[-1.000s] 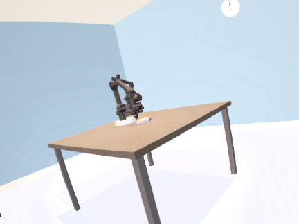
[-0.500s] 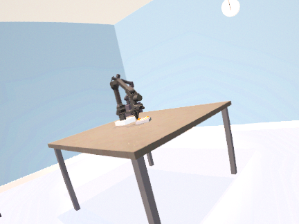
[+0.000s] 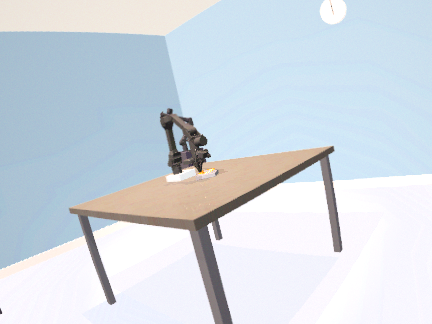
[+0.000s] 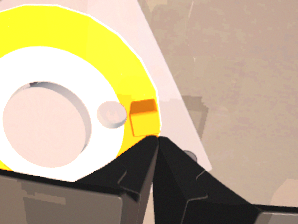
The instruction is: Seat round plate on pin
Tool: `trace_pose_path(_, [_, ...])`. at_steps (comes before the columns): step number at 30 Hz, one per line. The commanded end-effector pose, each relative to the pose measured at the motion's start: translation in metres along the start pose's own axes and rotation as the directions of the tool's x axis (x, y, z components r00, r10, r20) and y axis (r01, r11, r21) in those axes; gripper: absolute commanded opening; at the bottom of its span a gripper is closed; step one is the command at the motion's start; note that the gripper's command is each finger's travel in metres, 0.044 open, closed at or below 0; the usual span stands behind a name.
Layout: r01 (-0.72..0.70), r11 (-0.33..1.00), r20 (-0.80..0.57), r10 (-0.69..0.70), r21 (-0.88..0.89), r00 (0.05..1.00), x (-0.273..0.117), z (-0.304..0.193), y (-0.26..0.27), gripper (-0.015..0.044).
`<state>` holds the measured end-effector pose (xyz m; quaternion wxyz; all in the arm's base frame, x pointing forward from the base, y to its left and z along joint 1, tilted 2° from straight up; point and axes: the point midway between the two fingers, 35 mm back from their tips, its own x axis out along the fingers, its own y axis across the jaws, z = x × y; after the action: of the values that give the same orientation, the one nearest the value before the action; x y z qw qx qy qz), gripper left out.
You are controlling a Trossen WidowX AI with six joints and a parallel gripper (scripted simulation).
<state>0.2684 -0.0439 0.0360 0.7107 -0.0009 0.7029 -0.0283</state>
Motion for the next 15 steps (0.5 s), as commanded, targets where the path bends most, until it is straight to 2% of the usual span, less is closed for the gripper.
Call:
trace_pose_path(1, [0.001,1.0,-0.001,-0.001,-0.001,1.0,0.001,0.007,0.0,0.0])
trace_pose_path(15, [0.001,1.0,0.001,-0.001,-0.001,1.0,0.0,0.025,0.007,0.0])
